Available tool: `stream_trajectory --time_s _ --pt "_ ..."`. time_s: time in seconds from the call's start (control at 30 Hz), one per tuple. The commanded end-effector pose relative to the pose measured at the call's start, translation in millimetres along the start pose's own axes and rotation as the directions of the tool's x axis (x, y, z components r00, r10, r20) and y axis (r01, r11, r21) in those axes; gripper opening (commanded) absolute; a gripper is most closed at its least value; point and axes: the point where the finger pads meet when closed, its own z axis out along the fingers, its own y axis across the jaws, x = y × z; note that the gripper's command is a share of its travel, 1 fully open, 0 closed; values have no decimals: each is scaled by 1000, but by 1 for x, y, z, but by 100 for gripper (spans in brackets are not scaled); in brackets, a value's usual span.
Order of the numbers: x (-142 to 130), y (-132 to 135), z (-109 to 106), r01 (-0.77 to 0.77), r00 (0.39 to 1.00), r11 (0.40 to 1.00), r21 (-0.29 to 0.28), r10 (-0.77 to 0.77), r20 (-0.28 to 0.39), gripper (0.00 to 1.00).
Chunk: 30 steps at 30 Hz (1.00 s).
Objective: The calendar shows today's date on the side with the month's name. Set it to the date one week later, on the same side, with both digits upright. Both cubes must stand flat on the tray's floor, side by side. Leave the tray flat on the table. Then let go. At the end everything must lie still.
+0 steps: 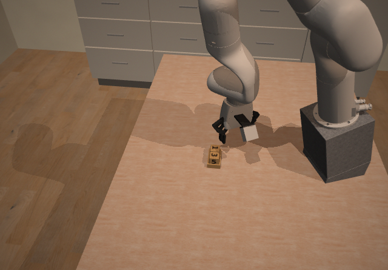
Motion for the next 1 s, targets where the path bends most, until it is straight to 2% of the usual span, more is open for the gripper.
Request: stream_trajectory --time_s 0.0,0.97 --pt "-1 5 -1 -2 1000 1000 4 2 -2 100" --pt "-13 71 -4 -2 1000 1000 4 2 -2 100"
